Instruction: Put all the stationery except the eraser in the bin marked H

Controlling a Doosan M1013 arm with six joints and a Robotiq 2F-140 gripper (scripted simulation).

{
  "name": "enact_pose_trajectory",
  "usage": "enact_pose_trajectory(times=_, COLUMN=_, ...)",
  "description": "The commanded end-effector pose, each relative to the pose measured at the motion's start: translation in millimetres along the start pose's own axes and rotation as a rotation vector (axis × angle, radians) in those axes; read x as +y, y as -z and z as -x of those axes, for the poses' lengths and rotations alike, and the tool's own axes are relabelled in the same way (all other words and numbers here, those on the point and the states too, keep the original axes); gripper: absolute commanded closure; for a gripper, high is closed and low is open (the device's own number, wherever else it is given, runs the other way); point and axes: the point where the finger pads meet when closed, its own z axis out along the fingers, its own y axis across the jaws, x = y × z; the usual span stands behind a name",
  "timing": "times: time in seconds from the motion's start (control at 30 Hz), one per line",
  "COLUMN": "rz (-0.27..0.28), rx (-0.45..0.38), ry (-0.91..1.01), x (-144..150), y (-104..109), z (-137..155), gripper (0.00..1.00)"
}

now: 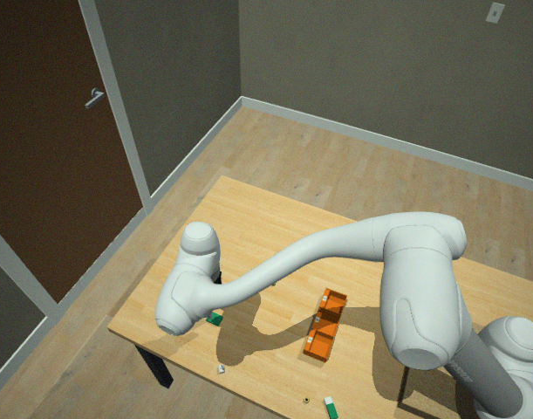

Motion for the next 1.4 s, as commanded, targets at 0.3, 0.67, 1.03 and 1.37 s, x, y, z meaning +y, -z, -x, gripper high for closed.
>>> enact_pose_trajectory(times=0.3, rz=0.0, rx=0.0, ry=0.0, x=0, y=0, z=1, gripper=0.6)
enact_pose_trajectory(times=0.67, rz=0.0, rx=0.0, ry=0.0, x=0, y=-28, z=1, gripper=0.6)
enact_pose_trajectory(times=1.03, rz=0.0, rx=0.0, ry=0.0, x=0, y=-58, z=1, gripper=0.6)
enact_pose_trajectory(times=1.37, rz=0.0, rx=0.0, ry=0.0, x=0, y=-70, z=1, gripper=0.6)
